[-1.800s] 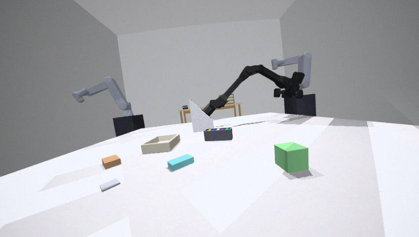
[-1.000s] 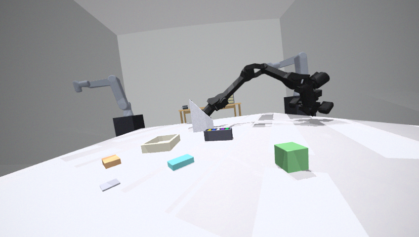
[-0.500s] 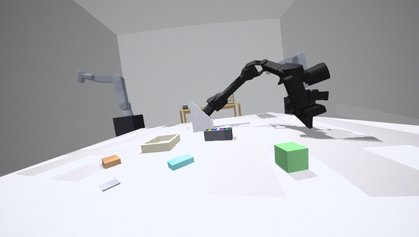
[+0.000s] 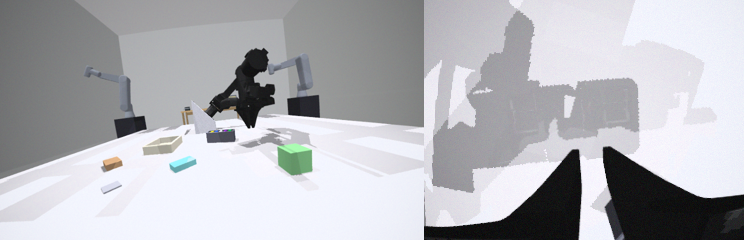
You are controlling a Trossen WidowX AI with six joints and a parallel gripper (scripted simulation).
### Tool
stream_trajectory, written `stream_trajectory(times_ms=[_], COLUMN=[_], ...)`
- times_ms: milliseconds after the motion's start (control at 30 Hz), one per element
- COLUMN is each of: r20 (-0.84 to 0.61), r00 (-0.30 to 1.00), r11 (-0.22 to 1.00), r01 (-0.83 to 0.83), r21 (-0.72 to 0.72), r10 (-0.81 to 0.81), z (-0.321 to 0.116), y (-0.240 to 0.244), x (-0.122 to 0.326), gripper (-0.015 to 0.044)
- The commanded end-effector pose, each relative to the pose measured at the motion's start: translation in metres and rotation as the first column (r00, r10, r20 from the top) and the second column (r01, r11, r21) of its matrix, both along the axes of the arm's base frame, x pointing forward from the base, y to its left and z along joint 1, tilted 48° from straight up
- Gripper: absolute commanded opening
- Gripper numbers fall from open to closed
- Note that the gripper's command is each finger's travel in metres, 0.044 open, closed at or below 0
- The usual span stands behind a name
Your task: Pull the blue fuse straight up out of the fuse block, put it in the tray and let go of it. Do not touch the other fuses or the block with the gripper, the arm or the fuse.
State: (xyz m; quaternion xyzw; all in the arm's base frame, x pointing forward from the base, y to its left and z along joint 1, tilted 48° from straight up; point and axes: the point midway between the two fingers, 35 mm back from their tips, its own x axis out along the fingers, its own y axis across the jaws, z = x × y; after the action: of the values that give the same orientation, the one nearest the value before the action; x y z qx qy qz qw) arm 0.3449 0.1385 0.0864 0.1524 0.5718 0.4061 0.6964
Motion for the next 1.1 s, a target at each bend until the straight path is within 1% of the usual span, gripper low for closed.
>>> stream_trajectory(times_ms=[0,133,233,1067], r20=[-0.188,-0.408,-0.512,-0.521], r00=[0.973,0.871,0.792,0.784], r11=[0.99,0.961,0.941,0.939], r01=[0.127,0.256,0.314,0.319], r21=[-0.058,-0.101,-0.124,-0.126], r10=[-0.136,-0.275,-0.332,-0.337], z=[-0.028,-0.053,-0.065,-0.079], y=[-0.042,-0.083,-0.103,-0.091], x=[-0.017,-0.045,-0.059,-0.061], gripper=[0.0064,0.0064,0.0064,0.0064])
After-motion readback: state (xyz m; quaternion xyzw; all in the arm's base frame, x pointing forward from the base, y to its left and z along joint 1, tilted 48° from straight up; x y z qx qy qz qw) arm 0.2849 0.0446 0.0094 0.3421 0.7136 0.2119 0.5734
